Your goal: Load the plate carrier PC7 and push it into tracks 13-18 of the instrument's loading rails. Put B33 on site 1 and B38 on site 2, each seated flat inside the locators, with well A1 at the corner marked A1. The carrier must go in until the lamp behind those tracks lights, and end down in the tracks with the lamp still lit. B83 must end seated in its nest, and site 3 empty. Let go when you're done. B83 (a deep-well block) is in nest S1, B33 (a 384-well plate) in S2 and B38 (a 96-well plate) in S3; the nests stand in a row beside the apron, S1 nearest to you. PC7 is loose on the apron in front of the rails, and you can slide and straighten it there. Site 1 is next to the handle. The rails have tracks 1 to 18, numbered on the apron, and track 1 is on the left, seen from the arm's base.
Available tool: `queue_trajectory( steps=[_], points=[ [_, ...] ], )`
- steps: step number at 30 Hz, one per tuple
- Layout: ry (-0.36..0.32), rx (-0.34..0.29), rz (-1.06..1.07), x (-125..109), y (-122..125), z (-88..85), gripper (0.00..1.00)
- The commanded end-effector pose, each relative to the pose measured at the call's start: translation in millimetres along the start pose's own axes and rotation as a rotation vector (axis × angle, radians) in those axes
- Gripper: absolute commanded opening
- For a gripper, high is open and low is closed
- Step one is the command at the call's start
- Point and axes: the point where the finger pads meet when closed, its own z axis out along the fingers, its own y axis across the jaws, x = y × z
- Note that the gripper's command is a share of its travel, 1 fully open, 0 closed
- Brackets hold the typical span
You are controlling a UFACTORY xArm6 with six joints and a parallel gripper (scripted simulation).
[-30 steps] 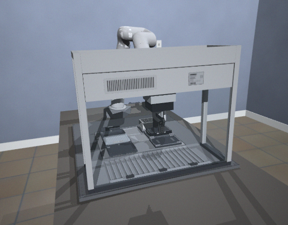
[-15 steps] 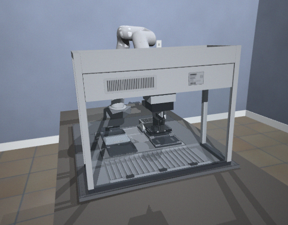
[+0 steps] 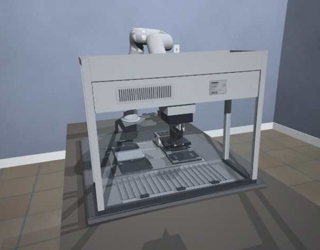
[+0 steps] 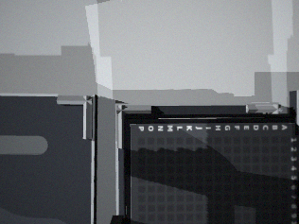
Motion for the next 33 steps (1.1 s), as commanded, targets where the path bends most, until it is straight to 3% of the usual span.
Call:
queue_trajectory(
  steps=[1, 33],
  points=[
    [-0.001, 0.005, 0.0, -0.5, -1.9, -4.6, 0.0],
    [-0.001, 0.005, 0.0, -0.5, -1.7, -53.1, 0.0]
  ],
)
